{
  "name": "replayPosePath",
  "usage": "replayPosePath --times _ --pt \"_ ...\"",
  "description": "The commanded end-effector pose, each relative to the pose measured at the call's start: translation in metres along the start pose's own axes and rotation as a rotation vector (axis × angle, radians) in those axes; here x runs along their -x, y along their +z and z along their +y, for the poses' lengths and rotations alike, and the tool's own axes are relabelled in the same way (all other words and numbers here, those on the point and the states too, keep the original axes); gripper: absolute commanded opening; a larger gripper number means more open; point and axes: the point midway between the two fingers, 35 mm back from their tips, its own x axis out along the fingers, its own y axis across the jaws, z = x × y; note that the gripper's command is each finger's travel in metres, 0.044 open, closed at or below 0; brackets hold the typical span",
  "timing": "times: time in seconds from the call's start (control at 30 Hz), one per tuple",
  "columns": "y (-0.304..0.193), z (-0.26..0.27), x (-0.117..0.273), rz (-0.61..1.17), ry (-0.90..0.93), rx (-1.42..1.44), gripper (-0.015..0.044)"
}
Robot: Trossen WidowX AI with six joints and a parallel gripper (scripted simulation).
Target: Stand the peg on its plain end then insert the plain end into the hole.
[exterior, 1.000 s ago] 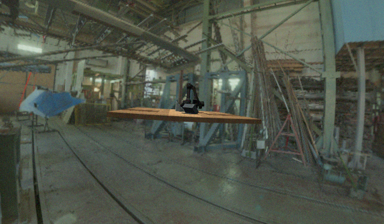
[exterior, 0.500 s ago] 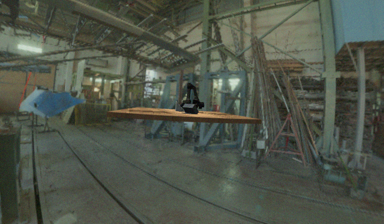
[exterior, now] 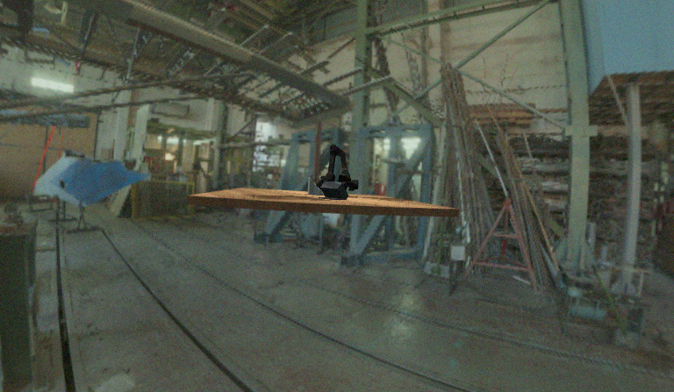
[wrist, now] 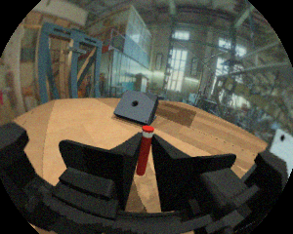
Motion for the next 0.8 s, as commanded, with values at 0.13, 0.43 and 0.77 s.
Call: replayPosePath --times 0.13,0.43,0.77 --pt "-0.0028 -0.0001 0.0016 -0.007 -0.001 -0.002 0.0051" --pt "-0.0037 -0.0003 0.0027 -0.025 -0.002 -0.006 0.0051" --pt "-0.0047 -0.0005 0.0038 -0.045 -0.004 -0.009 0.0051"
